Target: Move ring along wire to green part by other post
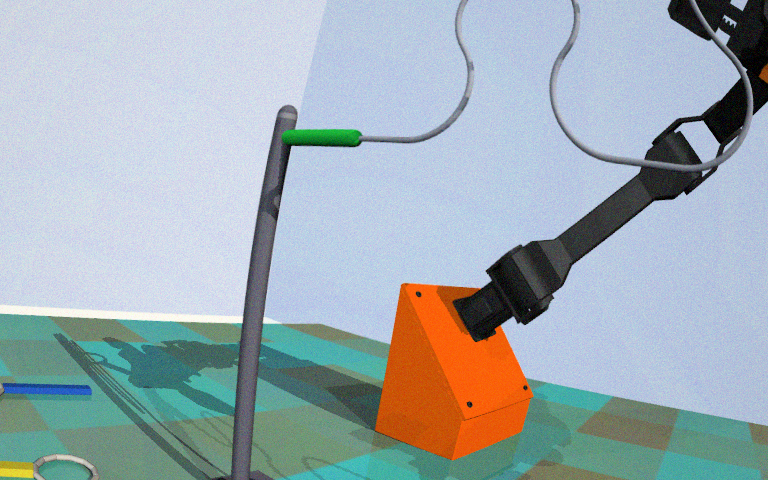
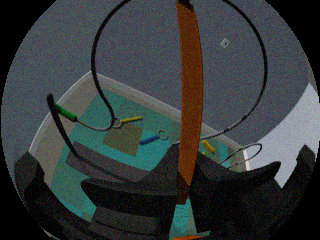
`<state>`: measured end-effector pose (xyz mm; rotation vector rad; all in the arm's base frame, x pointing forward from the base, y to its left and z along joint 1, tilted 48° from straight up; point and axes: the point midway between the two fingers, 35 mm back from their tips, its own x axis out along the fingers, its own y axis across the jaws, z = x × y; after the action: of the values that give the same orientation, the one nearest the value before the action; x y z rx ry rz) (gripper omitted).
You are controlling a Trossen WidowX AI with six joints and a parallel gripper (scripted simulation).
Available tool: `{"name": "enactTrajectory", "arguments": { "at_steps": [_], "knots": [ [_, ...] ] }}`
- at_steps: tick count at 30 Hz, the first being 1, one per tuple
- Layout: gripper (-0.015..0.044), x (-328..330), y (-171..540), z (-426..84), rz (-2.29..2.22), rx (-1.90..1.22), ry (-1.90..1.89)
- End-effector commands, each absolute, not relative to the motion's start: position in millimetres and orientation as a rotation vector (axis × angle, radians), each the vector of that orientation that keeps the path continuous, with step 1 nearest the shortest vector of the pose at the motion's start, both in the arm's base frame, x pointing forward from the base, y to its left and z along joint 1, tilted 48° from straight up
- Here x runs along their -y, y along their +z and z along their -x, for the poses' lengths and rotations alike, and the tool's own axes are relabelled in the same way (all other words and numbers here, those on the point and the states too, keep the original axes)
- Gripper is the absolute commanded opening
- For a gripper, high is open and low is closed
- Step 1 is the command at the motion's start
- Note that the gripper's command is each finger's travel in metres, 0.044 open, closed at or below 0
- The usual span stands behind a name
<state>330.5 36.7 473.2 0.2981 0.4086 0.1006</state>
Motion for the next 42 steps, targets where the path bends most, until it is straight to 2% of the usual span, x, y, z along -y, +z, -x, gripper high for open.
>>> {"name": "enactTrajectory", "arguments": {
  "at_steps": [1, 42],
  "knots": [
    [-0.0150, -37.8, 473.9, -328.7, -0.347, -0.400, 0.117],
    [-0.0150, -51.4, 481.3, -330.1, -0.837, -0.321, 0.279]
  ]
}}
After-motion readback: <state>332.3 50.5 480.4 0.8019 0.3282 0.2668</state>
